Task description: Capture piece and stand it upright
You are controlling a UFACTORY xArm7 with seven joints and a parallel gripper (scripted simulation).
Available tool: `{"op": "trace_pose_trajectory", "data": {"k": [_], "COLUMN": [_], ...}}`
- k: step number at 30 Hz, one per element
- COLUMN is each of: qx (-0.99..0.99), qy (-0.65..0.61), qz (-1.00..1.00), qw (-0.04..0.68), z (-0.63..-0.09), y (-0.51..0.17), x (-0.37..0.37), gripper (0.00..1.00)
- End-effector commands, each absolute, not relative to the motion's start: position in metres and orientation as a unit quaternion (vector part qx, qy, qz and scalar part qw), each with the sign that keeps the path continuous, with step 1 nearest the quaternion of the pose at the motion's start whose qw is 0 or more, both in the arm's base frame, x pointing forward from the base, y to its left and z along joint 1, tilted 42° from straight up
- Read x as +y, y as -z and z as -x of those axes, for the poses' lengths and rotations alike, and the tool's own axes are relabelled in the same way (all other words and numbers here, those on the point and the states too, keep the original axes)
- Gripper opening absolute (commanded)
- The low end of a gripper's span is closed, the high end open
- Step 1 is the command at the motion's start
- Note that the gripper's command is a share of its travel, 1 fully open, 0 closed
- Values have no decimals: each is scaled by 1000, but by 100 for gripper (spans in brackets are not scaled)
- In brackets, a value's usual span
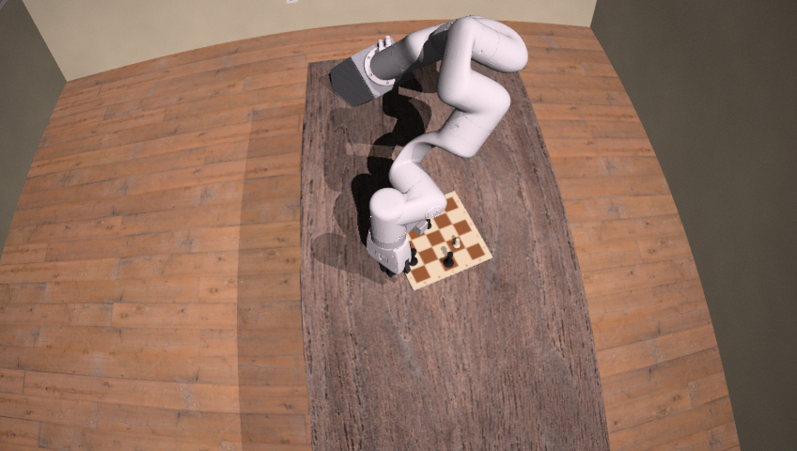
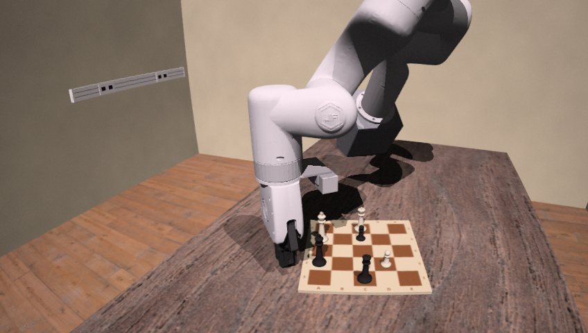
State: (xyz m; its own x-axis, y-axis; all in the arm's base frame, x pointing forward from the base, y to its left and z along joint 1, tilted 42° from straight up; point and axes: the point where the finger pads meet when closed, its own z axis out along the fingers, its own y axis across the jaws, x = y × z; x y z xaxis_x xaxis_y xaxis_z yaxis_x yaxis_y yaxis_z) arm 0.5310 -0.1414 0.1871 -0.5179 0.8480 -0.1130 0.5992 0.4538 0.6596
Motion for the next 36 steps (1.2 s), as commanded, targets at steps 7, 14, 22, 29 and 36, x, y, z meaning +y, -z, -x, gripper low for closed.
{"op": "trace_pose_trajectory", "data": {"k": [7, 14, 22, 29, 36], "qx": [823, 823, 823, 823, 823], "qy": [-283, -283, -283, -283, -283], "qz": [-440, -440, -440, -440, -440], "qw": [221, 221, 221, 221, 221], "z": [-531, -531, -531, -531, -531], "y": [-189, -189, -189, -189, -189], "x": [-143, -143, -143, -143, -143], "gripper": [0, 0, 8, 23, 39]}}
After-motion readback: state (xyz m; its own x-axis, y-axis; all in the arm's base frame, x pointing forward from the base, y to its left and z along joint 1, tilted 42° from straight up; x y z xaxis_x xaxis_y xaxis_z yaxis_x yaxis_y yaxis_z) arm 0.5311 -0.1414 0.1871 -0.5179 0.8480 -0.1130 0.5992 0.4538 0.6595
